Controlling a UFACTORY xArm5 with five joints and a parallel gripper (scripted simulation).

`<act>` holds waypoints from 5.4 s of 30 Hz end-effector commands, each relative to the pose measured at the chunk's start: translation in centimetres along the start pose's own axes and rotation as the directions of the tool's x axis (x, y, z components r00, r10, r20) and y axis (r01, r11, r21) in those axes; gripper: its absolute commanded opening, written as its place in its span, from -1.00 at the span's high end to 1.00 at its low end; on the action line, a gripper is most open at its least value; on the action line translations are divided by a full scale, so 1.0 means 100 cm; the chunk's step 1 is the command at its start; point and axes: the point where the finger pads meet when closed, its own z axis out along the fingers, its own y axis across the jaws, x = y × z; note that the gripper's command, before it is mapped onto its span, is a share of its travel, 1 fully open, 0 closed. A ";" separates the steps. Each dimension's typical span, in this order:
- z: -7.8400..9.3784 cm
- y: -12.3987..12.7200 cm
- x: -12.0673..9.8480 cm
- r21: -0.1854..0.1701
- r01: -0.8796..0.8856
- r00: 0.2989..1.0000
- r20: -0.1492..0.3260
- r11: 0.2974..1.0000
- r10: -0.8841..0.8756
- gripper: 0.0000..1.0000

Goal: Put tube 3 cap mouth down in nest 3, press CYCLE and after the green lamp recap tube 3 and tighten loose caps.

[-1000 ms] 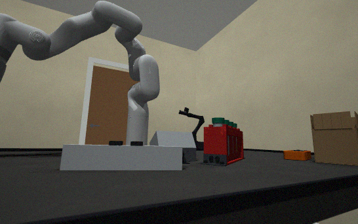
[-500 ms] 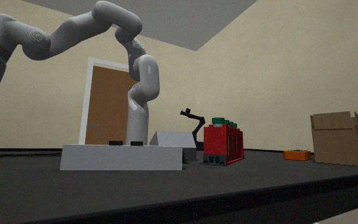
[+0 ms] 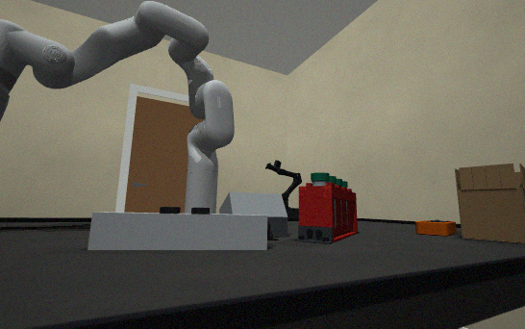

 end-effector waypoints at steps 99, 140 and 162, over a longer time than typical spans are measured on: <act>-0.072 -0.204 -0.333 0.077 0.436 0.881 0.168 0.897 -0.443 0.08; -0.115 -0.187 -0.492 0.084 0.634 0.742 0.213 0.769 -0.635 0.08; -0.140 -0.148 -0.576 0.082 0.706 0.676 0.222 0.704 -0.703 0.08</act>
